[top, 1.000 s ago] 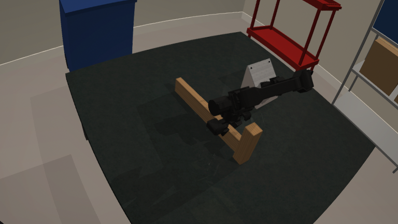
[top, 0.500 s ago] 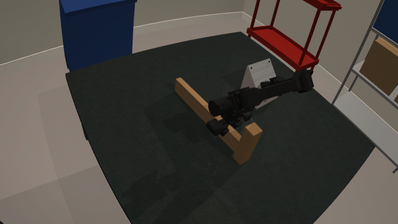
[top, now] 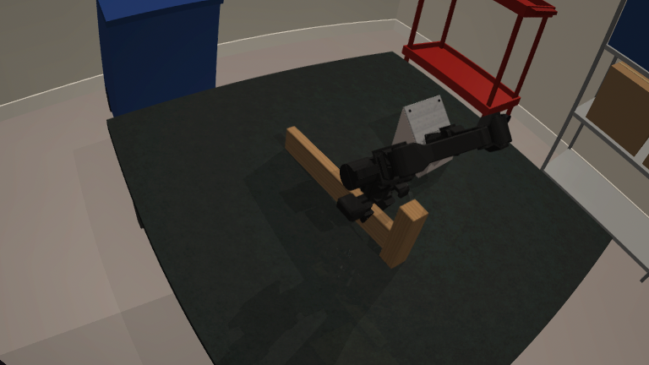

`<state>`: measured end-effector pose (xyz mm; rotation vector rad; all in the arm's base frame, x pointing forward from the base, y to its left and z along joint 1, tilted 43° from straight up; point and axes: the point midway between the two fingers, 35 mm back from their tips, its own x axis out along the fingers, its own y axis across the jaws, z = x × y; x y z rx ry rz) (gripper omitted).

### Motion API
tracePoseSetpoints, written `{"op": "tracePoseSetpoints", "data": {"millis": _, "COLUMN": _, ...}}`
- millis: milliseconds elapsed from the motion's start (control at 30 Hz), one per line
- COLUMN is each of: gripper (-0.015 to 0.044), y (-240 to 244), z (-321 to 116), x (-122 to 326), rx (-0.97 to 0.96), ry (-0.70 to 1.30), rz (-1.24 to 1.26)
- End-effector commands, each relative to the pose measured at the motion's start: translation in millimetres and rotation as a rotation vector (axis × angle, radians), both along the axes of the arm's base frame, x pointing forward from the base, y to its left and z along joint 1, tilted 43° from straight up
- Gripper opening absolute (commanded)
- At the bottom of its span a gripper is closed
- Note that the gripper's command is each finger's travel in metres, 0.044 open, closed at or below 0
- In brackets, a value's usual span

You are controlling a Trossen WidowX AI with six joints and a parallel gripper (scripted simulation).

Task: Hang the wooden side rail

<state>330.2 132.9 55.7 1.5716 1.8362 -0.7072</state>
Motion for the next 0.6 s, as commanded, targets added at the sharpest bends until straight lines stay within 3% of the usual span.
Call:
{"op": "tracePoseSetpoints", "data": {"millis": 0, "gripper": 0.0026, "y": 0.0, "z": 0.0, "x": 0.0, "rx": 0.000, "ry": 0.000, "rz": 0.000}}
{"op": "tracePoseSetpoints", "data": {"millis": 500, "gripper": 0.0420, "y": -13.7, "z": 14.5, "x": 2.7, "rx": 0.005, "ry": -0.003, "rz": -0.001}}
{"op": "tracePoseSetpoints", "data": {"millis": 567, "gripper": 0.0440, "y": -25.2, "z": 27.1, "x": 4.0, "rx": 0.010, "ry": -0.005, "rz": -0.002}}
